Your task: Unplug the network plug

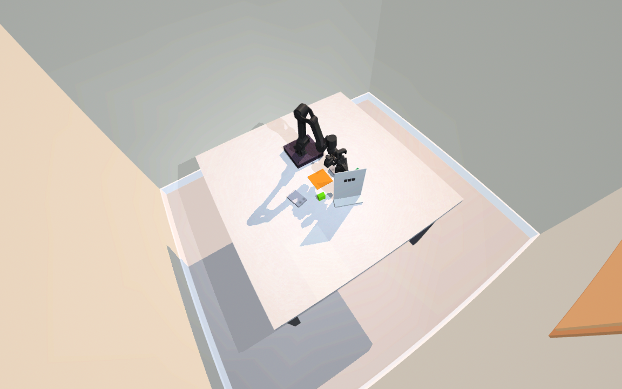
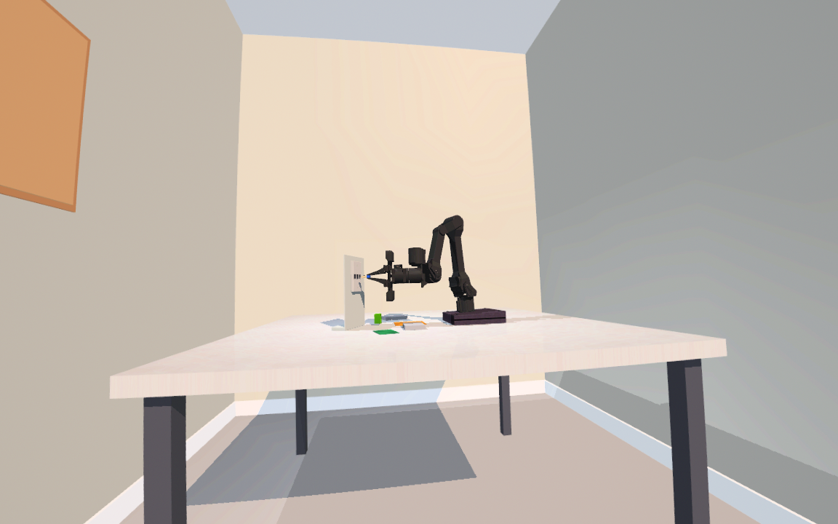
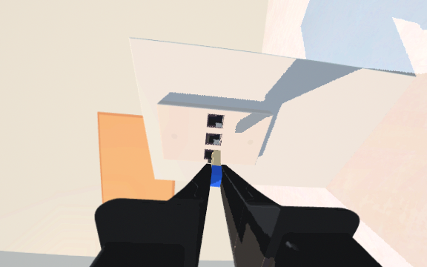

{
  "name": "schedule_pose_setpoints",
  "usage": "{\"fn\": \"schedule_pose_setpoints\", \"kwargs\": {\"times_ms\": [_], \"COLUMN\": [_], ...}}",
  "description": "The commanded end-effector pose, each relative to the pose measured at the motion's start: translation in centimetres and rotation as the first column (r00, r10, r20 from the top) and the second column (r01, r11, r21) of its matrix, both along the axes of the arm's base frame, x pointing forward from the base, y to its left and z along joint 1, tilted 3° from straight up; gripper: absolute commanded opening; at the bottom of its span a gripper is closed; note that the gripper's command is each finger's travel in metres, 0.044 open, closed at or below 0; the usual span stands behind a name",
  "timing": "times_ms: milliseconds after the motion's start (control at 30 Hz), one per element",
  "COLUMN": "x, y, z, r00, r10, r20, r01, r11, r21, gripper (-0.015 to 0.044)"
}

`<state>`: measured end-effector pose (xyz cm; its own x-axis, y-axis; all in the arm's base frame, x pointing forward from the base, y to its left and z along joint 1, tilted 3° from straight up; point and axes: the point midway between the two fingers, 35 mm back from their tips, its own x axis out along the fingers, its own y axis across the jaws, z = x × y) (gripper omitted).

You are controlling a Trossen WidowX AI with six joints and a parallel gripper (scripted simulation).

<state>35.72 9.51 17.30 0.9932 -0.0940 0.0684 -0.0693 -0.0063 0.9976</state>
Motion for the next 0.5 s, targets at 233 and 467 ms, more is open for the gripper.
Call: {"fn": "schedule_pose_setpoints", "kwargs": {"times_ms": [233, 467], "x": [-0.78, -1.17], "y": [0.31, 0.53], "z": [-0.25, -0.28], "r00": [1.000, 1.000], "r10": [-0.002, -0.002], "r20": [-0.006, -0.006], "r01": [0.002, 0.002], "r11": [1.000, 1.000], "r21": [-0.004, -0.004], "gripper": [0.0000, 0.0000]}}
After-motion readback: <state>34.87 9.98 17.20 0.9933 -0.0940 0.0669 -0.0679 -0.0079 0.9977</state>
